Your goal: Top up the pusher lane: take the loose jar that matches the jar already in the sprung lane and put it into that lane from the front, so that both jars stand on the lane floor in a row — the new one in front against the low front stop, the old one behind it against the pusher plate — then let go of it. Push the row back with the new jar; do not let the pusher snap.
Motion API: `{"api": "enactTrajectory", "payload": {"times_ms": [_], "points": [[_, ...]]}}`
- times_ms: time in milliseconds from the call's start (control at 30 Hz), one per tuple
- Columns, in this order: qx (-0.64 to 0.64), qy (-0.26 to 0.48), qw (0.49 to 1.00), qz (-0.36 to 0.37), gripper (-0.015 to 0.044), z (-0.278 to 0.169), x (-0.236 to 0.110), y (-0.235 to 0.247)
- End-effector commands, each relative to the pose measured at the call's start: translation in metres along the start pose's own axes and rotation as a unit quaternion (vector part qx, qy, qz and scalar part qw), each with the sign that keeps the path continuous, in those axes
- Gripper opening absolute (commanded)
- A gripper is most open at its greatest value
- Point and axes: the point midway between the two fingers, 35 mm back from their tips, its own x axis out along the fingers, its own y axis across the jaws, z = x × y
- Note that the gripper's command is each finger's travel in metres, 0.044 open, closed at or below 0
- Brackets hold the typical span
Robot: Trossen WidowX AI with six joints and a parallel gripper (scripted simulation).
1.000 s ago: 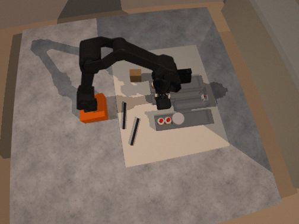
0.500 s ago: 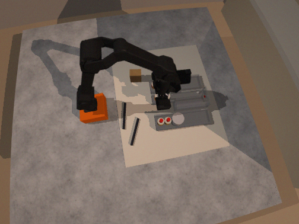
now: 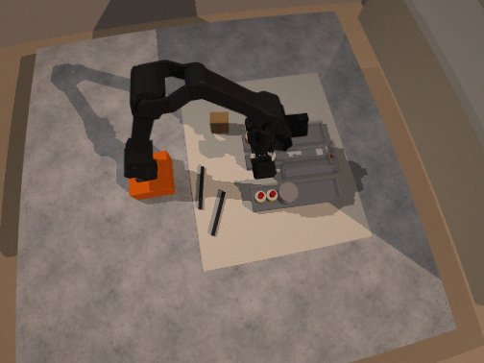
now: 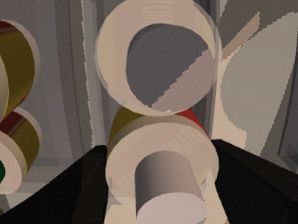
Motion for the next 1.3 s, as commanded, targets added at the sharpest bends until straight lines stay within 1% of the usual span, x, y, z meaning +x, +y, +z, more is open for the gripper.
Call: {"api": "enactTrajectory", "payload": {"times_ms": [0, 1267], "points": [[0.002, -0.008, 1.000, 0.001, 0.0000, 0.0034, 0.0018, 0.0005], [0.002, -0.008, 1.000, 0.001, 0.0000, -0.0012, 0.0068, 0.0005]]}}
